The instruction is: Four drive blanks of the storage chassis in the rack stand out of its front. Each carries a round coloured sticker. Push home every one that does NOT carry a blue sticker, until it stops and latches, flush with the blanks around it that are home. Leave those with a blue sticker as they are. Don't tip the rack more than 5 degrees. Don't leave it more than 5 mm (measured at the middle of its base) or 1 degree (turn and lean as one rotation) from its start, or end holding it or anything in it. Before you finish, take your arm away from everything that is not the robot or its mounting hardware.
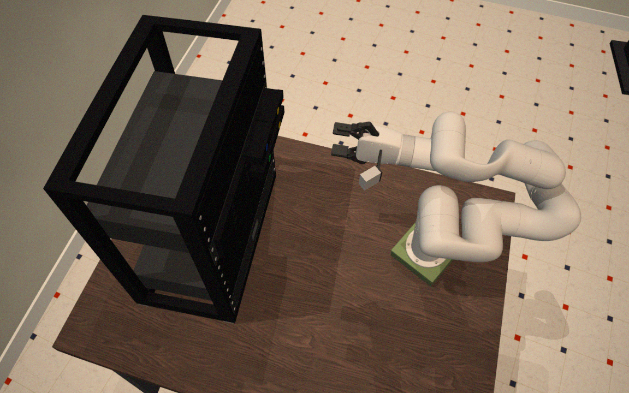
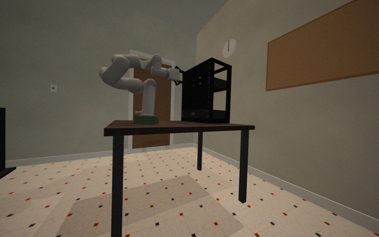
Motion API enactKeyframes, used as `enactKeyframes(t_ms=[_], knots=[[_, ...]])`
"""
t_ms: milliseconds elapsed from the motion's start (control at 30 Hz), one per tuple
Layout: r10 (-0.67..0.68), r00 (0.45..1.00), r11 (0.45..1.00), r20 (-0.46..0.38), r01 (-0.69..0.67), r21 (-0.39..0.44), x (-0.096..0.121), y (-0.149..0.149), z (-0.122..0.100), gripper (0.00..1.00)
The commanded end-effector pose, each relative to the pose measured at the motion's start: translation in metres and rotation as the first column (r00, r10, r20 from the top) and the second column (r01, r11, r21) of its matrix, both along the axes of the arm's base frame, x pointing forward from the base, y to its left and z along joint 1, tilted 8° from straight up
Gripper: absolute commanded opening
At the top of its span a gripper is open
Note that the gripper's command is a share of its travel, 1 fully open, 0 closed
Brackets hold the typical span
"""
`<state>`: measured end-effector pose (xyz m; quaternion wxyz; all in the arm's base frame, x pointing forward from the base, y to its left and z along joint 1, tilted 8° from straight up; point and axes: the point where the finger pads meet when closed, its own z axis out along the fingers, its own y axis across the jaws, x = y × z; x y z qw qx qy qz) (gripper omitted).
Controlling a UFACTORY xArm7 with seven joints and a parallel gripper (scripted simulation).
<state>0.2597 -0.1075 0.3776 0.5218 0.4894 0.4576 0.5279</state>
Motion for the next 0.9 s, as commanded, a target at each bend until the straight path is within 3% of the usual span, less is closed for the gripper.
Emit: enactKeyframes(t_ms=[0,867], knots=[[-0.002,1.000,1.000,-0.003,0.002,0.020,-0.0012,0.0000,-0.0021,1.00],[-0.002,1.000,0.997,-0.020,0.004,0.082,-0.0039,0.0023,-0.0119,1.00]])
